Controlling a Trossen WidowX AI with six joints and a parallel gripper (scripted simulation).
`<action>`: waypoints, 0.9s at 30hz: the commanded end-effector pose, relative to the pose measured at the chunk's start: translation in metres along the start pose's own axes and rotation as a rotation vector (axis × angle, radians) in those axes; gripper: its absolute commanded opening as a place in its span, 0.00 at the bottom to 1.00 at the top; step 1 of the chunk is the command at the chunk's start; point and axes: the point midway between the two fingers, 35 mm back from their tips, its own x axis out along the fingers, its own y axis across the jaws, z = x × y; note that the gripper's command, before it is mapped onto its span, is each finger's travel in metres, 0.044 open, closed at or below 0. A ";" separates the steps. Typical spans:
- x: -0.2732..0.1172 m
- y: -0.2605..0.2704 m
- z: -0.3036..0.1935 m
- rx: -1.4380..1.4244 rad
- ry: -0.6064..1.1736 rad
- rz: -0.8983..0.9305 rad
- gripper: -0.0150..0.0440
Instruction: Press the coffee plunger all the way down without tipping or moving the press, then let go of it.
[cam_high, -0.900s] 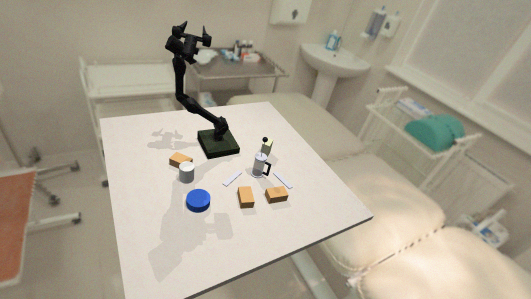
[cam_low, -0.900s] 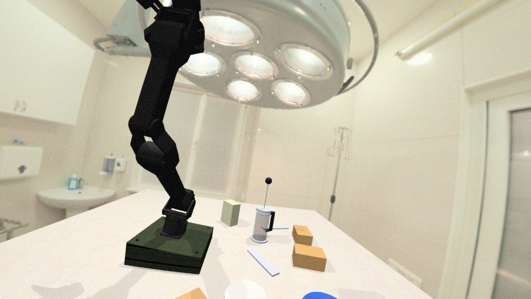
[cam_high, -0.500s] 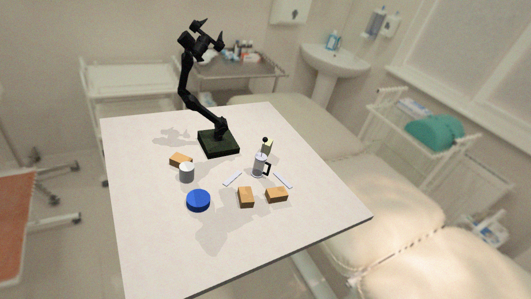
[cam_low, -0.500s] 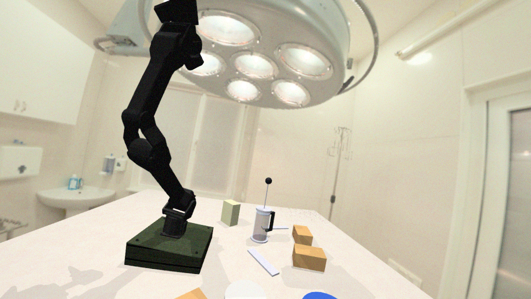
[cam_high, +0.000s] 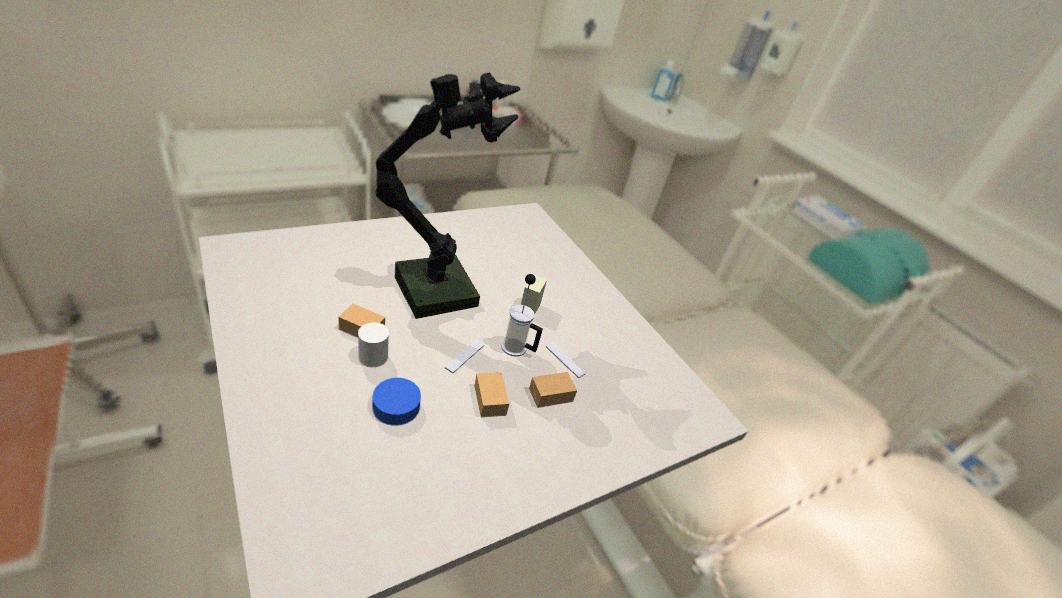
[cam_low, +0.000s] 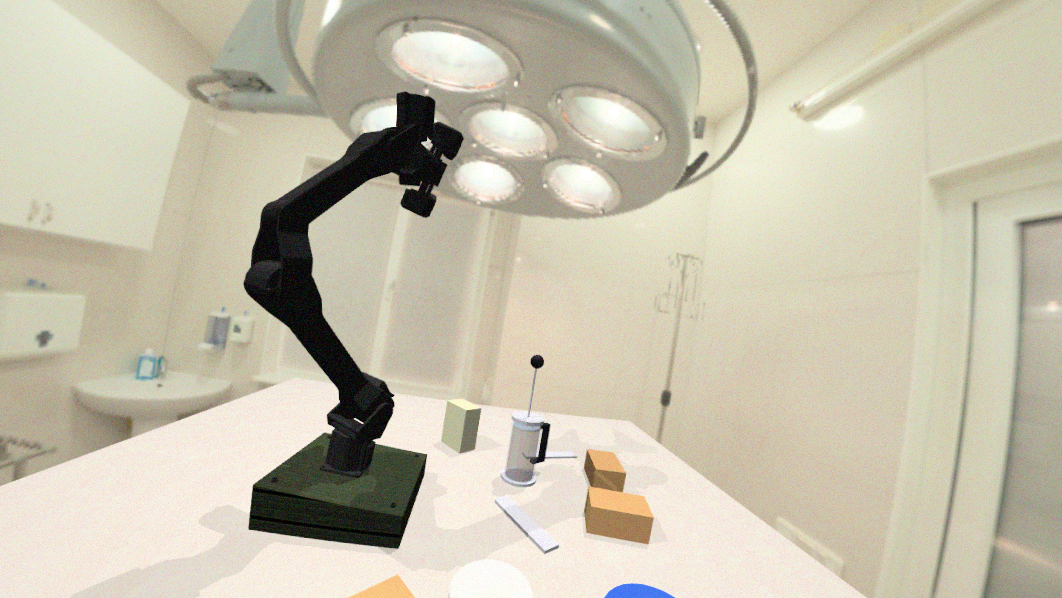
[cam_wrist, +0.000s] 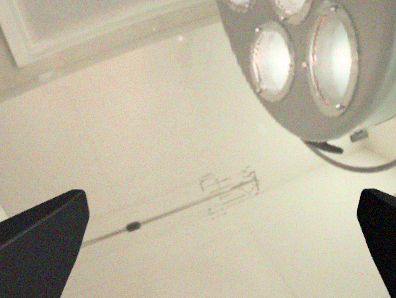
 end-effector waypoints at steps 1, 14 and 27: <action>0.021 0.037 -0.066 0.282 0.268 0.037 1.00; -0.021 0.134 -0.230 0.948 0.991 -0.216 1.00; -0.082 0.202 -0.301 1.219 1.313 -0.519 1.00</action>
